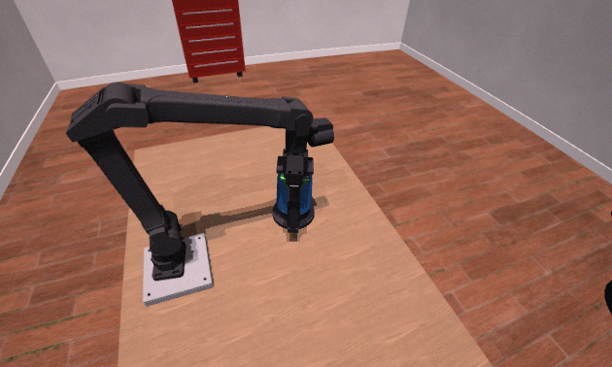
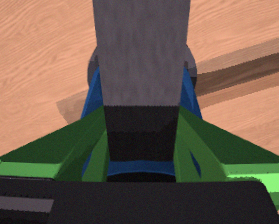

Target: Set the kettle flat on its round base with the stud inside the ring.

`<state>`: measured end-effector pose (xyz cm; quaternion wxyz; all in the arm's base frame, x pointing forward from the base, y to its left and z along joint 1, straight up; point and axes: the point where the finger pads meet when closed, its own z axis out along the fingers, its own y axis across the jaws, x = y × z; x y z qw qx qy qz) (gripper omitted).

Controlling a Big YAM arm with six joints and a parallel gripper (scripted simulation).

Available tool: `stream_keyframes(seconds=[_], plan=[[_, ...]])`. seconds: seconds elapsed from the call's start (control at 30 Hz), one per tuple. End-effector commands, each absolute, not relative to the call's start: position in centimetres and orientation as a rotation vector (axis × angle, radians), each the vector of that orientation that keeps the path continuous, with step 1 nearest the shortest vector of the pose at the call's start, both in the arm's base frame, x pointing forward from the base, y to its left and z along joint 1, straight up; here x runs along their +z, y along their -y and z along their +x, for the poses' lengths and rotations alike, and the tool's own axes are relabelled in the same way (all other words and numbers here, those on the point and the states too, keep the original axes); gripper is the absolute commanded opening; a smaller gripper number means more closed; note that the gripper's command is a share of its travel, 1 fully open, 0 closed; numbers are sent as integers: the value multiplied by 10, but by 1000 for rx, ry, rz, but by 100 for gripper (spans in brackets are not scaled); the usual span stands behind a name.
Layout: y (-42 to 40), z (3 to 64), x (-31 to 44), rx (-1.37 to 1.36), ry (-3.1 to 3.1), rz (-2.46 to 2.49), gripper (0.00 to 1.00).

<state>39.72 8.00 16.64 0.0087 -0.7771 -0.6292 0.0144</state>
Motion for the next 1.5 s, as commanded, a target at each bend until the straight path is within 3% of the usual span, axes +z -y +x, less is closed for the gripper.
stream_keyframes(seconds=[0.0, 1.47], plan=[[-86, 404, 194, -70, 1991, -2453, 0], [-88, 411, 201, -112, 1989, -2470, 0]])
